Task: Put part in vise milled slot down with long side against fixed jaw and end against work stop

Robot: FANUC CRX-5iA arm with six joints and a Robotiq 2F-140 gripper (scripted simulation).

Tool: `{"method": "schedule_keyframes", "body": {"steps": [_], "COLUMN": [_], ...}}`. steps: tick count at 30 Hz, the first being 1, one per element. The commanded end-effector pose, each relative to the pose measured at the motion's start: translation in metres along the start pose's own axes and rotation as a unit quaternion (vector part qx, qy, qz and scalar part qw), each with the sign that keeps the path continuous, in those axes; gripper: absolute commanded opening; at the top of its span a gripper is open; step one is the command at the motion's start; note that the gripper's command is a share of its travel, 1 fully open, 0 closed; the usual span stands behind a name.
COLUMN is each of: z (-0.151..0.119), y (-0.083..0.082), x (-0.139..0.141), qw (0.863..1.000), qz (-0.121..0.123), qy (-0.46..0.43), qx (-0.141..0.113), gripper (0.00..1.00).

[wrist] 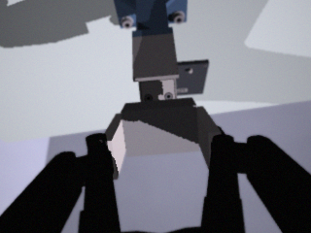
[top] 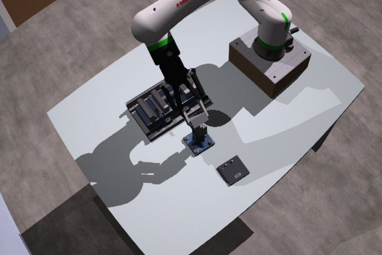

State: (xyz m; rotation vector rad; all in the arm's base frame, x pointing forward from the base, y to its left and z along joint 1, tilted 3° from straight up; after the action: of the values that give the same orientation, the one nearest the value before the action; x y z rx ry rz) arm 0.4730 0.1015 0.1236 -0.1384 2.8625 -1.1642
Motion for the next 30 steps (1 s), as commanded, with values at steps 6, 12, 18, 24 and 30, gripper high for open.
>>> {"method": "schedule_keyframes", "body": {"steps": [6, 12, 18, 24, 30], "z": [-0.003, -0.005, -0.009, -0.014, -0.017], "y": [0.0, 0.0, 0.0, 0.001, 0.002], "x": [0.0, 0.0, -0.001, -0.001, -0.001], "qw": [1.0, 1.0, 0.999, 0.997, 0.996], "qz": [-0.001, -0.002, -0.003, -0.005, -0.006], "qy": [0.0, 0.0, 0.0, 0.0, 0.0], "qx": [0.014, 0.025, 0.045, 0.071, 0.09], "gripper": [0.0, 0.0, 0.0, 0.0, 0.0]}}
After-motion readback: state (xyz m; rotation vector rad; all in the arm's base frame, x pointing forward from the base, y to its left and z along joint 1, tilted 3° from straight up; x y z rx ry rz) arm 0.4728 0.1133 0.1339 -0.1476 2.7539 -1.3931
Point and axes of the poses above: the point where the finger pads meet when closed, its own y axis out along the fingers, its own x axis across the jaws, z = x × y, the point moved 7 cm from there along -y, back along the fingers, and after that the axes turned 4 degrees about -y, right-handed, at the moved point
